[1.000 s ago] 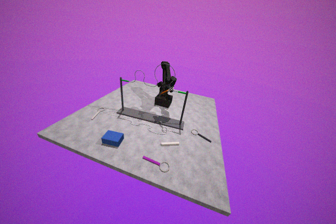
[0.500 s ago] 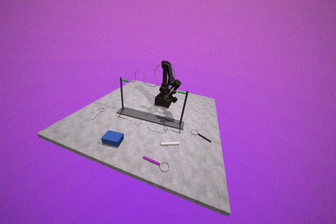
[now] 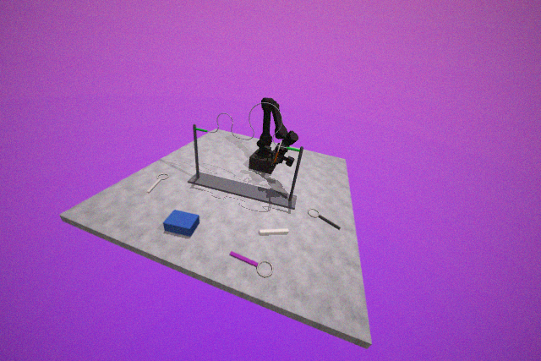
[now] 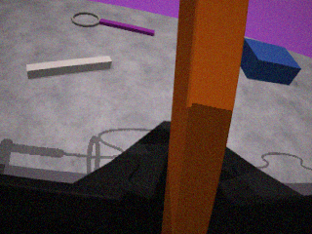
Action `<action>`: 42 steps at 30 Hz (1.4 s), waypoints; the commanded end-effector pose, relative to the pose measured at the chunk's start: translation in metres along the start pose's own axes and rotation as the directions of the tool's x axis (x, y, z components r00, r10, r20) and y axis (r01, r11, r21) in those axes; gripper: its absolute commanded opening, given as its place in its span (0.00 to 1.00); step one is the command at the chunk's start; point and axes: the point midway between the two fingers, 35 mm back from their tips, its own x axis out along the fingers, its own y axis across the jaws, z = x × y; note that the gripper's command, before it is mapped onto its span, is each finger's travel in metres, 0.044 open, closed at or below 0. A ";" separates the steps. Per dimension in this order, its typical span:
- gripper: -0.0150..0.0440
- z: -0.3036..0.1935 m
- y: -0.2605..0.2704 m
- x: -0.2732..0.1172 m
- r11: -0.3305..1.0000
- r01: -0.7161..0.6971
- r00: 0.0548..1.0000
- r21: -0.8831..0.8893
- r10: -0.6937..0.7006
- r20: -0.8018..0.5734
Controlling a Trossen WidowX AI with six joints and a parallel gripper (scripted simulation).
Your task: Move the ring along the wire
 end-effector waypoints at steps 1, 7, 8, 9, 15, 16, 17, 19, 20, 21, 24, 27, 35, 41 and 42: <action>0.00 0.003 0.013 -0.002 0.997 -0.028 1.000 0.065 0.029 -0.004; 0.00 0.005 0.026 -0.004 0.993 -0.049 0.999 0.110 0.050 -0.008; 0.00 0.005 0.027 -0.005 0.992 -0.050 0.999 0.114 0.052 -0.008; 0.00 0.005 0.029 -0.005 0.992 -0.052 0.999 0.118 0.054 -0.008; 0.00 0.006 0.037 -0.007 0.989 -0.060 0.998 0.134 0.061 -0.009; 0.00 0.006 0.038 -0.007 0.989 -0.060 0.998 0.136 0.062 -0.009; 0.00 0.006 0.039 -0.007 0.989 -0.061 0.998 0.137 0.063 -0.009; 0.00 0.007 0.041 -0.007 0.988 -0.062 0.998 0.139 0.064 -0.010; 0.00 0.007 0.042 -0.008 0.988 -0.062 0.998 0.140 0.064 -0.010; 0.00 0.007 0.043 -0.008 0.988 -0.063 0.998 0.141 0.065 -0.010; 0.00 0.008 0.046 -0.008 0.988 -0.063 0.998 0.142 0.065 -0.010; 0.00 0.008 0.049 -0.009 0.988 -0.064 0.998 0.143 0.066 -0.010; 0.00 0.009 0.057 -0.011 0.987 -0.064 0.998 0.144 0.066 -0.009; 0.00 0.010 0.063 -0.012 0.987 -0.064 0.998 0.145 0.066 -0.009; 0.00 0.010 0.064 -0.012 0.987 -0.064 0.998 0.145 0.066 -0.009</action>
